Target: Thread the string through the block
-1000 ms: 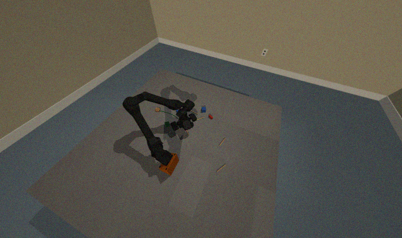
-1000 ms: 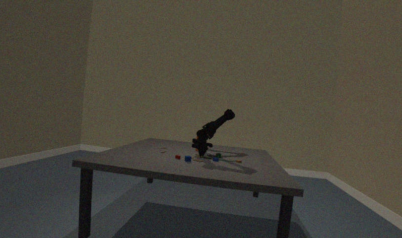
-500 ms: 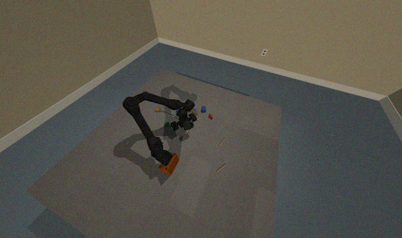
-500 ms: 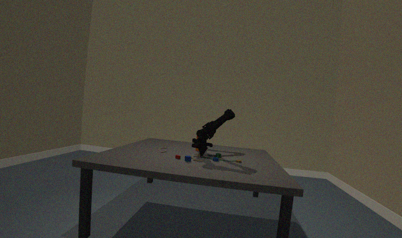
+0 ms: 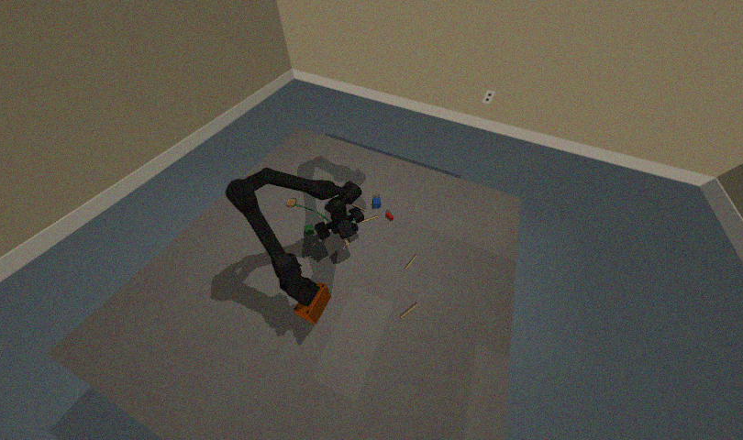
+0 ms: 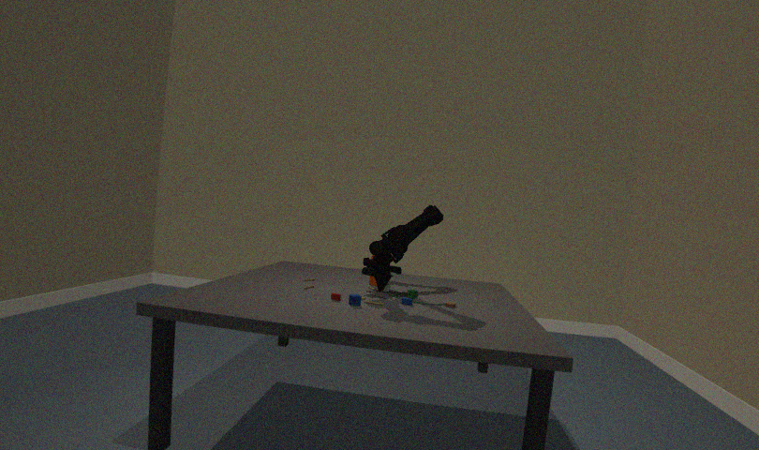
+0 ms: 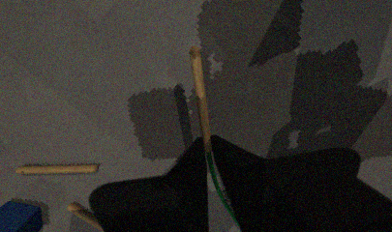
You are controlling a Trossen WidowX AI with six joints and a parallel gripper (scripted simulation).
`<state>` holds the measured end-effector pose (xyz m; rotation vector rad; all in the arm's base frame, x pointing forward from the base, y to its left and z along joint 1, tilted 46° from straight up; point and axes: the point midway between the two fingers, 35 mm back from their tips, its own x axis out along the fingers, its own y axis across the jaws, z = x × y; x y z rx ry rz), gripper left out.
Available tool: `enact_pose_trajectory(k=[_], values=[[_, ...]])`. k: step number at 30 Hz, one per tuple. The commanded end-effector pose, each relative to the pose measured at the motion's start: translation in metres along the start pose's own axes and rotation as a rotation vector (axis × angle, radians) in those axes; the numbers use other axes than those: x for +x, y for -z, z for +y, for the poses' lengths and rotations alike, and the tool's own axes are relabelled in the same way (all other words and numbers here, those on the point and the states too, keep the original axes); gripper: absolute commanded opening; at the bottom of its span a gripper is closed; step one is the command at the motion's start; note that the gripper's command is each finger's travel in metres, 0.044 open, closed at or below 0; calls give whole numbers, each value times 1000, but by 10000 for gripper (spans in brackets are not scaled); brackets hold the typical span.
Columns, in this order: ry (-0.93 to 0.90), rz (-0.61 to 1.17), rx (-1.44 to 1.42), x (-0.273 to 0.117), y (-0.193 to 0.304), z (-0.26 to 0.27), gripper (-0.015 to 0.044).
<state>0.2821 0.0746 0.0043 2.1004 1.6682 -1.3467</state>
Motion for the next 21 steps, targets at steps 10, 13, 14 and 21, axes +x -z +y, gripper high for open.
enact_pose_trajectory(k=[10, 13, 14, 21], values=[[-10, -2, -14, -18, 2, 2, 0], [-9, -2, -14, -22, 2, 2, 0], [-9, -2, -14, -23, 2, 2, 0], [-9, -1, -14, -32, 2, 1, 0]])
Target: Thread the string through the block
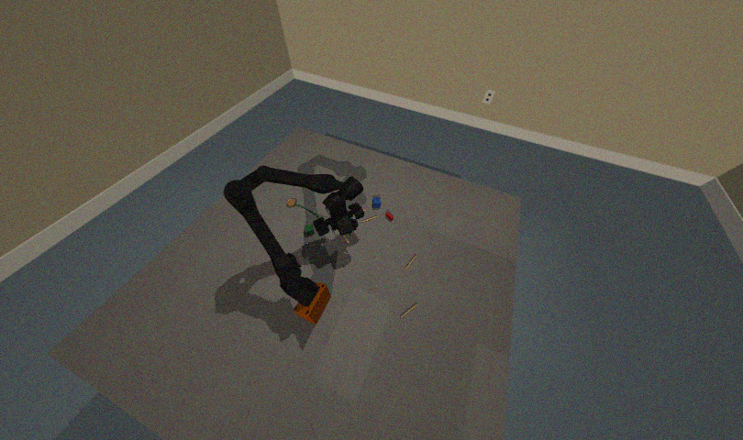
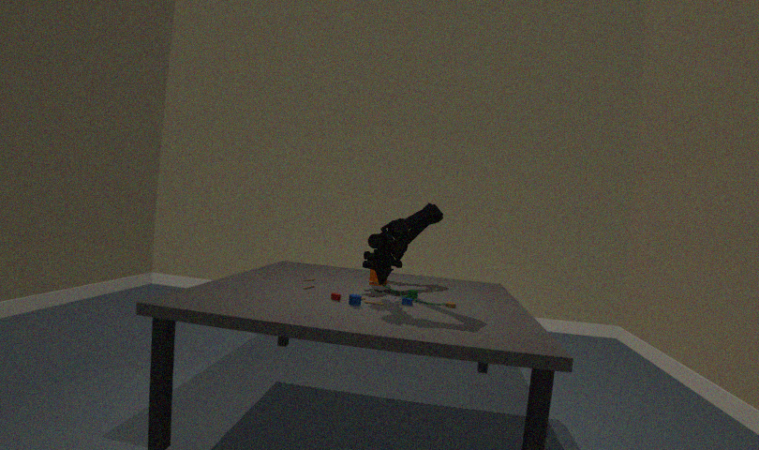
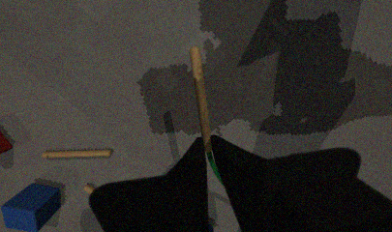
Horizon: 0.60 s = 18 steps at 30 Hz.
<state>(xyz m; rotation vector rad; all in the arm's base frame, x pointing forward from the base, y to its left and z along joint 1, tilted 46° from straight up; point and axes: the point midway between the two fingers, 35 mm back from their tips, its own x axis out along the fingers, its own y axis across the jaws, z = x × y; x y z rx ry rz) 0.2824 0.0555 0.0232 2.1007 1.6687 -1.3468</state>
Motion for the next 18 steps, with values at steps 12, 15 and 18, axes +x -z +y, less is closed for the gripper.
enact_pose_trajectory(k=[12, 15, 18], values=[[0, 2, 0, -11, 0, -1, 0], [0, 2, -1, -11, 0, -1, 0], [0, 2, -7, -11, 0, -1, 0]])
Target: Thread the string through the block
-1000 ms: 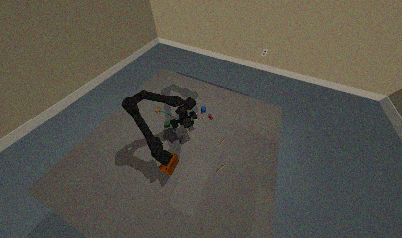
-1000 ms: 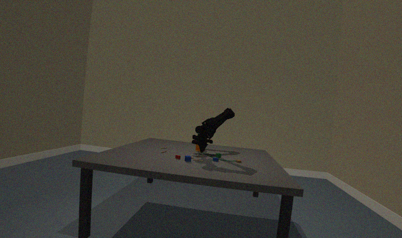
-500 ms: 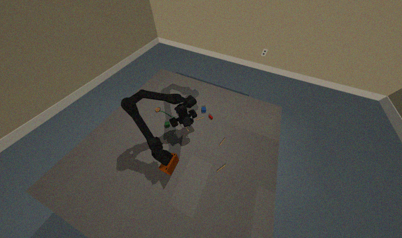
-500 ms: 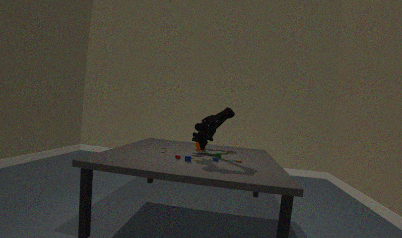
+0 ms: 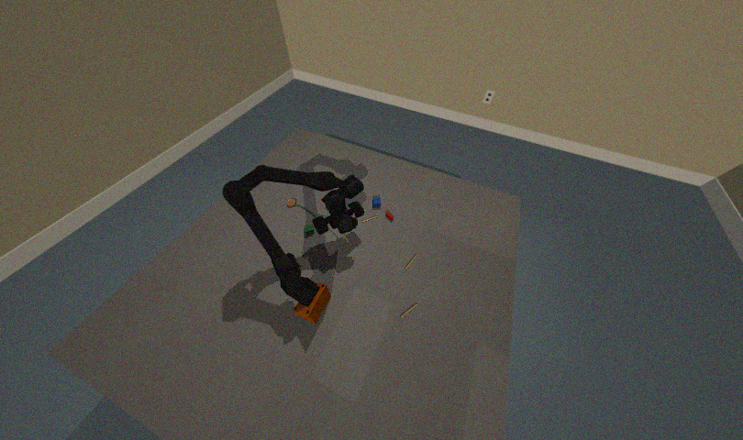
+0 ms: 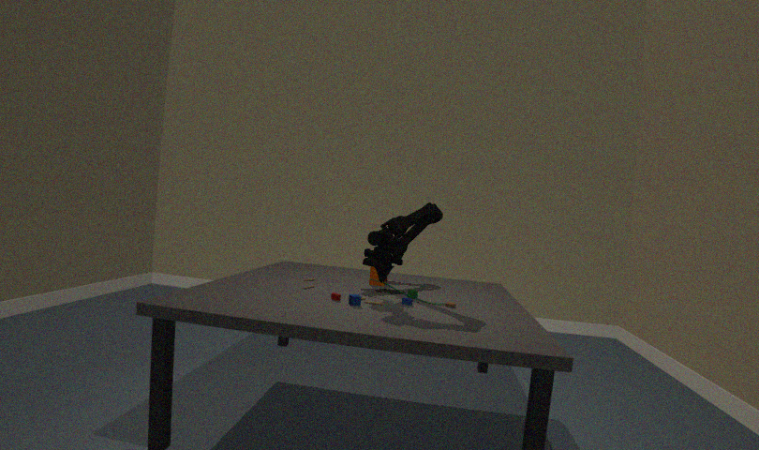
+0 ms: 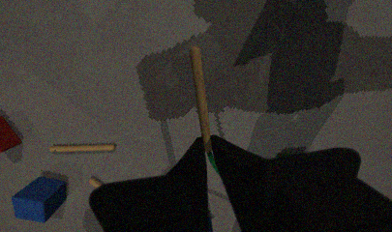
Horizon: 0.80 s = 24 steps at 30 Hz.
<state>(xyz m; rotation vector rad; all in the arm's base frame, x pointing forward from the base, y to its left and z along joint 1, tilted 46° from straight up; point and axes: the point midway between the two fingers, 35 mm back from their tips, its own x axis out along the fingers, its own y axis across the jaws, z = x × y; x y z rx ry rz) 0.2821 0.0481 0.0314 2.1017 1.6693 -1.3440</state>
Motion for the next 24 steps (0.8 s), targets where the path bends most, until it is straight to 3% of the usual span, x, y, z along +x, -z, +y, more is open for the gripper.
enact_pose_trajectory(k=[1, 24], values=[[0, 0, -25, 0, 1, 0, 0], [-2, -4, -878, -1, 20, 6, 0]])
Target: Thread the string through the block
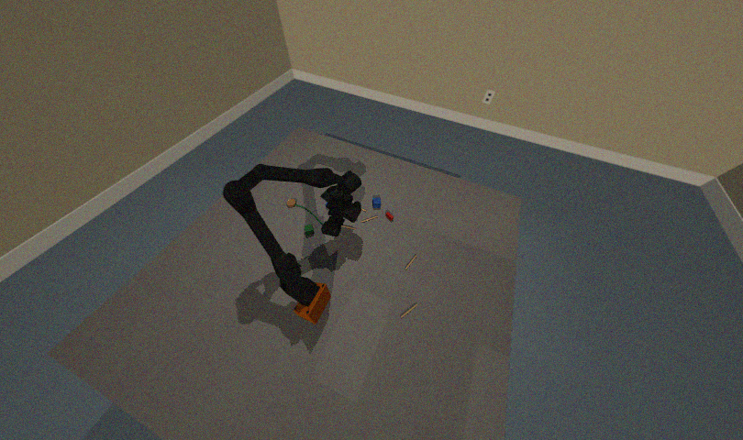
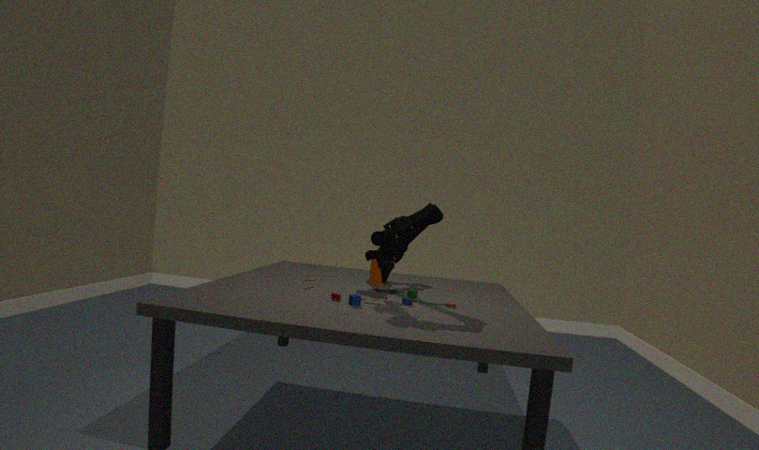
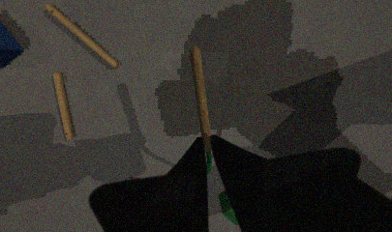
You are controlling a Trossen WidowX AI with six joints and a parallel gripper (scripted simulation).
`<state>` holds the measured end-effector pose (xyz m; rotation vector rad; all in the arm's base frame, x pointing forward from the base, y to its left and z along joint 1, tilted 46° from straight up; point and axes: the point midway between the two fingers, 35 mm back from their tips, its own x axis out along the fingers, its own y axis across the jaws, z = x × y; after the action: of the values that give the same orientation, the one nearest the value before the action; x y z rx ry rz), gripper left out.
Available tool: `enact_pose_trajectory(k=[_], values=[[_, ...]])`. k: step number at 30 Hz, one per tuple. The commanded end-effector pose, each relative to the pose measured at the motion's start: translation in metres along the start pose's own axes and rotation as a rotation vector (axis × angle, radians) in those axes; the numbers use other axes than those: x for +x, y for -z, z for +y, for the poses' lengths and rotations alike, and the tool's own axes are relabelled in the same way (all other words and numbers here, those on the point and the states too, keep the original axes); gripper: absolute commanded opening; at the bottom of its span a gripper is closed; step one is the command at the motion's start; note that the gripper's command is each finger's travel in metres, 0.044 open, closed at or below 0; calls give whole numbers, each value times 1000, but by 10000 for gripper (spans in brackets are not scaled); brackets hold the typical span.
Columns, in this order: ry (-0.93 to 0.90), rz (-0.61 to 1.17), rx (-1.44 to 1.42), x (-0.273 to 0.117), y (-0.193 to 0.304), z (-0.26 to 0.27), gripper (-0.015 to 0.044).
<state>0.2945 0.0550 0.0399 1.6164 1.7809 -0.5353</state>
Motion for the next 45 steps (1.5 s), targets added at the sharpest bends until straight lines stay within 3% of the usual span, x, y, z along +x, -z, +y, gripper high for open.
enact_pose_trajectory(k=[1, 45], values=[[-1, 2, -137, 0, 3, 4, 0], [-2, -4, -1781, -1, 27, 36, 0]])
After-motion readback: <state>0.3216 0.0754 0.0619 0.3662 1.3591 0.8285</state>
